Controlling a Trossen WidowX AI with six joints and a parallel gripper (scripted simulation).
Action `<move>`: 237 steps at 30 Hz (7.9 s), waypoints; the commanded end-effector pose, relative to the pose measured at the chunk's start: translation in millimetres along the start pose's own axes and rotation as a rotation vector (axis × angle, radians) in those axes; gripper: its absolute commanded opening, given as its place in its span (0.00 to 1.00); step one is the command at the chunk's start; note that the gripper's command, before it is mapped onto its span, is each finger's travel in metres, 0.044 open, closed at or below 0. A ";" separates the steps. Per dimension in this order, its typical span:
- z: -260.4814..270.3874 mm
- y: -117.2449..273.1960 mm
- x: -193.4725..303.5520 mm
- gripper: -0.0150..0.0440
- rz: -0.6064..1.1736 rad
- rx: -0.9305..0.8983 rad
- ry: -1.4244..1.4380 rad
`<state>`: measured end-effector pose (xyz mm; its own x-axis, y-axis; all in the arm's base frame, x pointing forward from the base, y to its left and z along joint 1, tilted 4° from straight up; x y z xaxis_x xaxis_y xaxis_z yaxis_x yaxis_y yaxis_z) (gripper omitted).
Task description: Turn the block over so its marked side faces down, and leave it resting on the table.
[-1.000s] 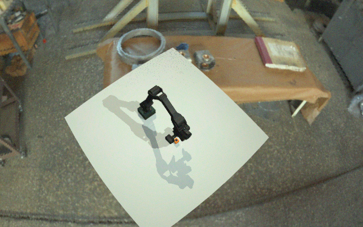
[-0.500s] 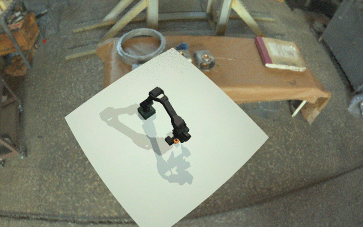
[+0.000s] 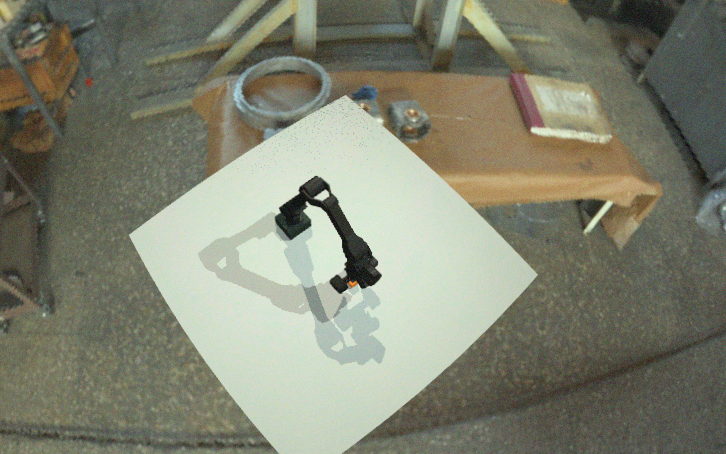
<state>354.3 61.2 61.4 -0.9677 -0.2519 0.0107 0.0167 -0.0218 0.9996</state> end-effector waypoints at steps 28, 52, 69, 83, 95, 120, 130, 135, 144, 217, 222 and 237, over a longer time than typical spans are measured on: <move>-0.2 -10.2 1.7 0.32 0.009 0.003 -0.003; 0.8 12.3 7.6 0.25 -0.134 0.023 -0.001; 3.0 3.8 25.2 0.25 -0.391 0.054 -0.001; 4.1 0.1 35.2 0.25 -0.513 0.068 -0.002; 4.1 -29.2 32.9 0.25 -0.682 0.091 0.001; 7.0 -49.7 61.3 0.25 -1.016 0.130 -0.001; 7.2 -50.0 62.4 0.25 -1.039 0.133 -0.001; 7.2 -50.0 62.4 0.25 -1.039 0.133 -0.001; 7.2 -50.0 62.4 0.57 -1.039 0.133 -0.001; 7.2 40.1 59.7 1.00 -0.554 0.073 -0.002; 7.2 40.1 59.7 1.00 -0.554 0.073 -0.002; 1.4 64.9 2.3 1.00 -0.141 0.024 -0.001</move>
<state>336.2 57.8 120.0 -0.9371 -0.2385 -0.2547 -0.2516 -0.0441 0.9668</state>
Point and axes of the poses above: the point midway between the two fingers, 35 mm back from their tips, its own y axis back along the fingers, its own z axis across the jaws, x = y × z, the point moved 6 cm from there along y, back along the fingers, and after that the axes turned 7 degrees about y, right-handed, at the moved point
